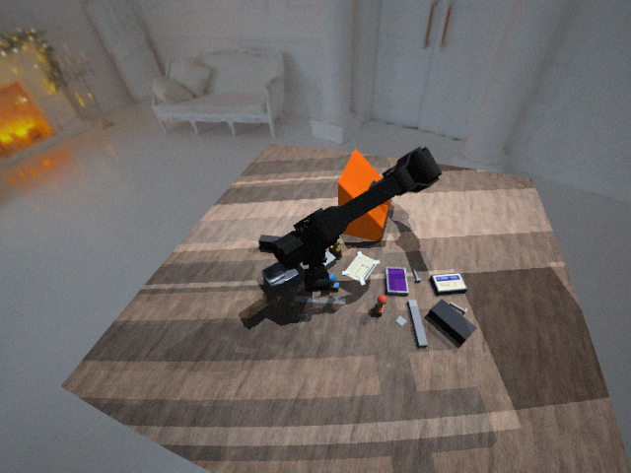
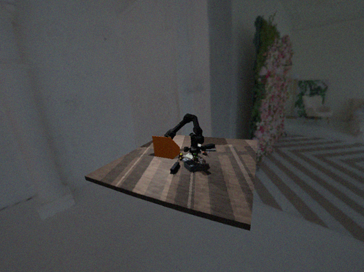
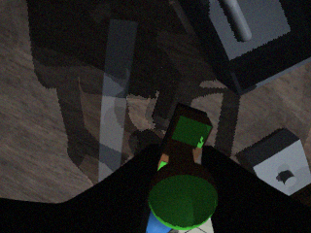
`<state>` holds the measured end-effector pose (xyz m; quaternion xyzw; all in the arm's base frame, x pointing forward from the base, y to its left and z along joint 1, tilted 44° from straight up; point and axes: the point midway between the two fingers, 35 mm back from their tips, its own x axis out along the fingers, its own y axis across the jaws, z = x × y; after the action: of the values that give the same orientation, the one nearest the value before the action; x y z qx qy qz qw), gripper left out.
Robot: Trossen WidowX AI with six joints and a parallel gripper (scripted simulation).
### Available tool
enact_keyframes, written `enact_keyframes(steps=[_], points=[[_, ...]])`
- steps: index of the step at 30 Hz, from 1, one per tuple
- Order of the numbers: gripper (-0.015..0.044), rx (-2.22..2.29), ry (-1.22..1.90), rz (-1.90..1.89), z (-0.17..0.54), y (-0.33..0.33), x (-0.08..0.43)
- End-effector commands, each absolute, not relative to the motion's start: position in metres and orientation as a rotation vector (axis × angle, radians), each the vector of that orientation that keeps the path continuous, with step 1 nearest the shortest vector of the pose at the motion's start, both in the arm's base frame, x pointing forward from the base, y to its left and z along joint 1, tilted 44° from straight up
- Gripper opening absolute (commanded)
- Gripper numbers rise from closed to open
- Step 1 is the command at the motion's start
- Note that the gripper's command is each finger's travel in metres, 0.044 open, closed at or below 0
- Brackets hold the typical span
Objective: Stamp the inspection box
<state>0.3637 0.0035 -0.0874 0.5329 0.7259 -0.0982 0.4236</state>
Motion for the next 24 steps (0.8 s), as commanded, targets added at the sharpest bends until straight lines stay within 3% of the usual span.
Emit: enact_keyframes(steps=[1,24], points=[[0.0000,1.328,1.810,-0.245,-0.0855,0.0005,0.3656],[0.0000,1.330,1.807,-0.245,-0.0774,-0.0075,0.3663]])
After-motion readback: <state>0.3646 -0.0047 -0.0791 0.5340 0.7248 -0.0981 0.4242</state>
